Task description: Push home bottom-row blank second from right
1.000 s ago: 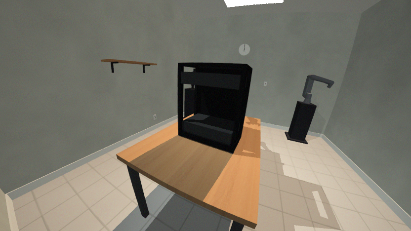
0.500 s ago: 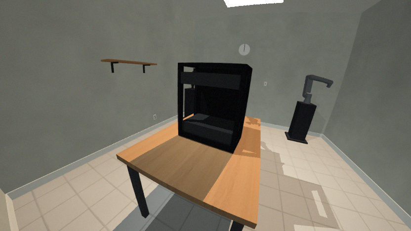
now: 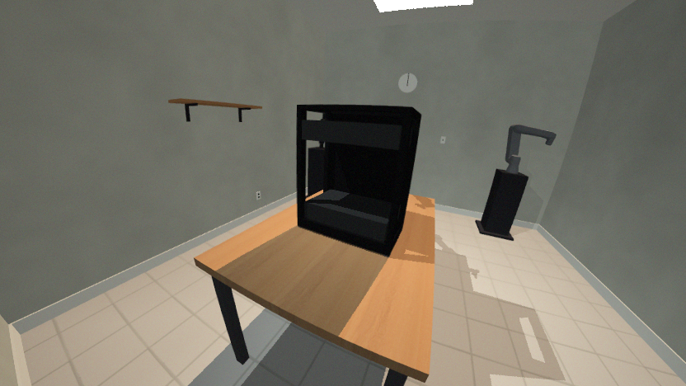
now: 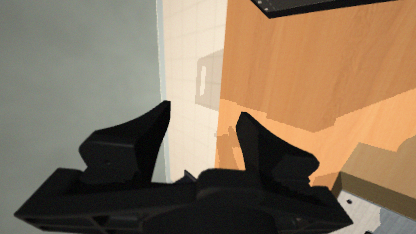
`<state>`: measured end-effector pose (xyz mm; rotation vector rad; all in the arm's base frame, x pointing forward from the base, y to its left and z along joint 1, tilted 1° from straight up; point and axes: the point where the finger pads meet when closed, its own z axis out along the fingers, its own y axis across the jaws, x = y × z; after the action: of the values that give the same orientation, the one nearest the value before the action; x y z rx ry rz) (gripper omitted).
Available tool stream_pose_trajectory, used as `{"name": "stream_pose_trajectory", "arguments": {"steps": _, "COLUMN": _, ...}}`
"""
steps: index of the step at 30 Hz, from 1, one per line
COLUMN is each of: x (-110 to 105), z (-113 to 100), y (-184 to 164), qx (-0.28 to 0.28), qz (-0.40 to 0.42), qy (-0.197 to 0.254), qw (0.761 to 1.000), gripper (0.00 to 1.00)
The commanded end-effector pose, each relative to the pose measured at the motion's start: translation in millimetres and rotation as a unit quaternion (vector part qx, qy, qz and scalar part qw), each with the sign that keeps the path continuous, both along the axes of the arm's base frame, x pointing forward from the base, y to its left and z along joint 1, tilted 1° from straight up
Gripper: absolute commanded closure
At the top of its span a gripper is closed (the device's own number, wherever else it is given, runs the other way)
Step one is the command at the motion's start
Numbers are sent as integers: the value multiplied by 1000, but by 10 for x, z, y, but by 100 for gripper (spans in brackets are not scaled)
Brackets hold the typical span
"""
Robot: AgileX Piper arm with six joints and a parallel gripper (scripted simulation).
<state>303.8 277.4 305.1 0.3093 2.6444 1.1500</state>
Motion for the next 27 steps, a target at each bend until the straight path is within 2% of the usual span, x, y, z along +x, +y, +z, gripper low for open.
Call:
{"name": "stream_pose_trajectory", "arguments": {"steps": 1, "x": -12, "z": 83, "y": 45, "qx": 16, "qz": 0, "qy": -16, "qw": 1000, "gripper": 0}}
{"name": "stream_pose_trajectory", "arguments": {"steps": 6, "x": -34, "z": 335, "y": 166, "qx": 66, "qz": -5, "qy": -62, "qw": 996, "gripper": 0}}
{"name": "stream_pose_trajectory", "arguments": {"steps": 8, "x": -34, "z": 335, "y": 166, "qx": 66, "qz": -5, "qy": -62, "qw": 996, "gripper": 0}}
{"name": "stream_pose_trajectory", "arguments": {"steps": 13, "x": -68, "z": 647, "y": 250, "qx": 123, "qz": -19, "qy": -114, "qw": 986, "gripper": 0}}
{"name": "stream_pose_trajectory", "arguments": {"steps": 23, "x": -157, "z": 1332, "y": 157, "qx": 241, "qz": -86, "qy": -216, "qw": 942, "gripper": 0}}
{"name": "stream_pose_trajectory", "arguments": {"steps": 25, "x": -157, "z": 1332, "y": 157, "qx": 241, "qz": -86, "qy": -216, "qw": 942, "gripper": 0}}
{"name": "stream_pose_trajectory", "arguments": {"steps": 27, "x": -174, "z": 1454, "y": 84, "qx": 261, "qz": -106, "qy": -233, "qw": 931, "gripper": 0}}
